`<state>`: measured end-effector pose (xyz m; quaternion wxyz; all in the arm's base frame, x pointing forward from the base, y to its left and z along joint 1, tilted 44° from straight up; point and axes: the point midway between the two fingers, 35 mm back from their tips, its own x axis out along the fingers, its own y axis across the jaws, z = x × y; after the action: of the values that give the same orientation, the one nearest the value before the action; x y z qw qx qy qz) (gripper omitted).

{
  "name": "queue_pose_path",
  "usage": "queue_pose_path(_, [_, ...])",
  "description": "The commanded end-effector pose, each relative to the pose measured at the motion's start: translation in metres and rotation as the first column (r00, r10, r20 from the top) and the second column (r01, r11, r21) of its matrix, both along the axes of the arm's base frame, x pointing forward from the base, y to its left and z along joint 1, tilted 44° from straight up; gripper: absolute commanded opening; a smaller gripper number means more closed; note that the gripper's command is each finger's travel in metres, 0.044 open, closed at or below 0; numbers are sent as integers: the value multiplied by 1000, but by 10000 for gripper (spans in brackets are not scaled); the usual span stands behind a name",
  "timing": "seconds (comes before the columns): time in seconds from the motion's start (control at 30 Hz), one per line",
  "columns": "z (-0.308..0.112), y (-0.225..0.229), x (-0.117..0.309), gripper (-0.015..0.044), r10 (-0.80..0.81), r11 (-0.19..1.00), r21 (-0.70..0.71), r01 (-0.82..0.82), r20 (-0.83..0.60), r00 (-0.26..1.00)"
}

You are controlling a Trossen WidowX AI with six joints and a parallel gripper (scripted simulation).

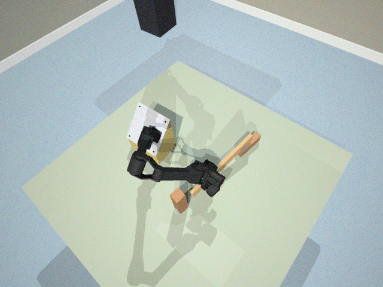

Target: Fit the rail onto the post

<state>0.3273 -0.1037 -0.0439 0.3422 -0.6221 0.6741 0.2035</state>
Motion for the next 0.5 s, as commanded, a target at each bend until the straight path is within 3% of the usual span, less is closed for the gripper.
queue_pose_path(0.0, [4,4,2,0,6,1000,2,-6,5,1000])
queue_pose_path(0.47, [9,8,2,0,6,1000,3,-6,5,1000])
